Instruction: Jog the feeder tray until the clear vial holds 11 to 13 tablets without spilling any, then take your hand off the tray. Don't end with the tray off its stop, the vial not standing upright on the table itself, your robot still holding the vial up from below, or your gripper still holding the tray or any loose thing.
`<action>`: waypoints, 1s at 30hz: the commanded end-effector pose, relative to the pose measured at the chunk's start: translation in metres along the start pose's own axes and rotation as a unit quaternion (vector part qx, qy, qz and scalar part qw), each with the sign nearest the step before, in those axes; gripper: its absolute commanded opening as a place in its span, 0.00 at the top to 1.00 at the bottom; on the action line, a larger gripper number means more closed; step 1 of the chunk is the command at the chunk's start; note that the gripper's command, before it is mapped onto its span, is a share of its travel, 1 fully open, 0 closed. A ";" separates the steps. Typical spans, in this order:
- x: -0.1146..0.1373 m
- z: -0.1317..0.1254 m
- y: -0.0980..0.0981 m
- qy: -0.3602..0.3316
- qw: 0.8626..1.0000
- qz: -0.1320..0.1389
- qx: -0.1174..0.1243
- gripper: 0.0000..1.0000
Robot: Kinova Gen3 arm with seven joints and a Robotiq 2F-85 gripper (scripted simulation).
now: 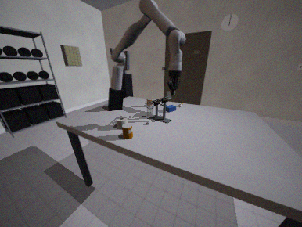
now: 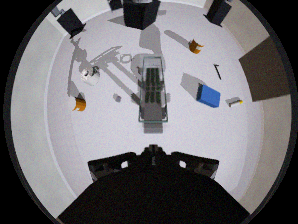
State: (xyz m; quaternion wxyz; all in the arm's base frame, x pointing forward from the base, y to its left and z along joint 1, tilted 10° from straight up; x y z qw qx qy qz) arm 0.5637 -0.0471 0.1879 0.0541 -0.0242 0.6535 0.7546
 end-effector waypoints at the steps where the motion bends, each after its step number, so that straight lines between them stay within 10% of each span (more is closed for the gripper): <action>1: 0.001 0.000 0.001 0.000 1.000 -0.001 0.000 1.00; 12: 0.030 0.002 -0.012 0.000 1.000 -0.001 0.000 1.00; 30: 0.000 0.000 0.001 0.000 1.000 -0.001 0.000 1.00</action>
Point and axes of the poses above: the point where the finger pads meet when closed, its own y axis back along the fingers, its own z axis across the jaws, x = y × z, the point moved 10 cm from there along y, back along the fingers, and after that the axes turned 4 degrees about y, right-handed, at the moved point
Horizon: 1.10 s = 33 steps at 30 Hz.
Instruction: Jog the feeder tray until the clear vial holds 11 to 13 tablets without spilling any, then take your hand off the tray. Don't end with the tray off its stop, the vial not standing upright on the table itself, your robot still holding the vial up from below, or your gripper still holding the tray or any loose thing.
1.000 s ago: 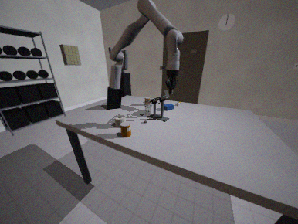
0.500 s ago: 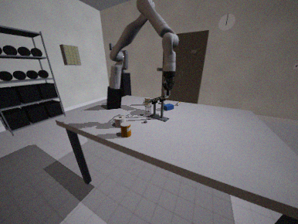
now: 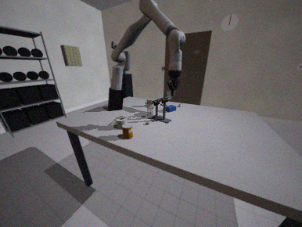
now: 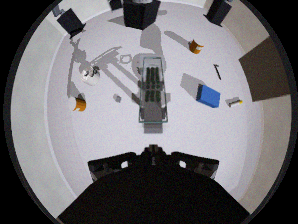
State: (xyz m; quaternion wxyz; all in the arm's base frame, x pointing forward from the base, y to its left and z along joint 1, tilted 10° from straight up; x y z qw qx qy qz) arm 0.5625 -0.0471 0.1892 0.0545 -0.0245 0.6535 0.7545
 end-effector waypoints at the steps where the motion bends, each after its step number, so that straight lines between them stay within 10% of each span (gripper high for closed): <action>1: -0.001 0.000 0.000 0.000 1.000 -0.001 0.000 1.00; 19: 0.028 0.002 -0.013 0.000 1.000 -0.001 0.000 1.00; 33: 0.000 0.000 -0.001 0.000 1.000 -0.001 0.000 1.00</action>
Point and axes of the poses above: the point where the finger pads meet when closed, its own y axis back along the fingers, its own z axis across the jaws, x = y × z, the point moved 10 cm from there along y, back along the fingers, and after that the axes turned 4 degrees about y, right-handed, at the moved point
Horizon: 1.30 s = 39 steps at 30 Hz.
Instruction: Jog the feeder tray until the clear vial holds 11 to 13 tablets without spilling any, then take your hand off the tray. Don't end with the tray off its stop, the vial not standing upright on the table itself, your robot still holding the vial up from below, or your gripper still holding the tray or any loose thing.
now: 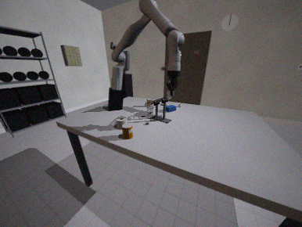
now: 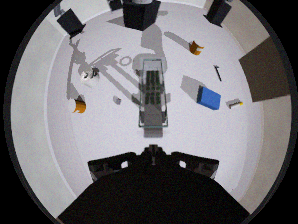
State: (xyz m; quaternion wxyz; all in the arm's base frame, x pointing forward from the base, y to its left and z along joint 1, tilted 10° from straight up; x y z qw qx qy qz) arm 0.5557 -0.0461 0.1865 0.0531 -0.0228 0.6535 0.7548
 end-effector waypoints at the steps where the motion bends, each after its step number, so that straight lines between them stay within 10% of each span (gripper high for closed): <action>1: -0.008 0.000 0.002 0.000 1.000 -0.003 0.000 1.00; 39: 0.001 0.000 -0.002 0.000 1.000 -0.003 0.000 1.00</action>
Point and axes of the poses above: the point where the finger pads meet when closed, its own y axis back along the fingers, its own z axis across the jaws, x = y × z, the point moved 10 cm from there along y, back along the fingers, and after that the axes turned 4 degrees about y, right-handed, at the moved point
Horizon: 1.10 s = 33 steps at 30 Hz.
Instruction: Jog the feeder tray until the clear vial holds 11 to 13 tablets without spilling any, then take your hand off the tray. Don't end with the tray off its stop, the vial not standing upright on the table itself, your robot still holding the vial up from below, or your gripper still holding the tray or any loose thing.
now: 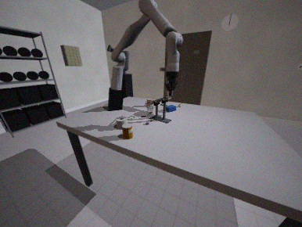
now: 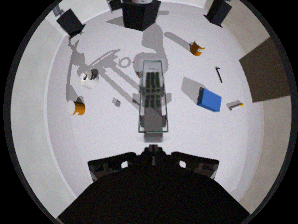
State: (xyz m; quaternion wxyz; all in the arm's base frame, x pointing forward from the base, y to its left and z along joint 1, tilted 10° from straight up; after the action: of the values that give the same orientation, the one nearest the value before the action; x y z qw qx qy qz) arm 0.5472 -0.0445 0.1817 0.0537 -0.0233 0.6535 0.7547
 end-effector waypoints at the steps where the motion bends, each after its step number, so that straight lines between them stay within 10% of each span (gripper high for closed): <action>1: -0.011 -0.001 0.003 0.000 1.000 -0.002 0.000 1.00; 33: 0.004 0.000 -0.004 0.000 1.000 -0.002 0.000 1.00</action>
State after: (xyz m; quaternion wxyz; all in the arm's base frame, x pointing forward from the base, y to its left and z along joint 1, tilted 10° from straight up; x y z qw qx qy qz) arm 0.5430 -0.0435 0.1789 0.0600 -0.0292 0.6539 0.7536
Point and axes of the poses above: the point where the finger pads meet when closed, its own y axis back along the fingers, its own z axis across the jaws, x = y × z, the point moved 10 cm from there along y, back along the fingers, and after that the axes turned 4 degrees about y, right-handed, at the moved point
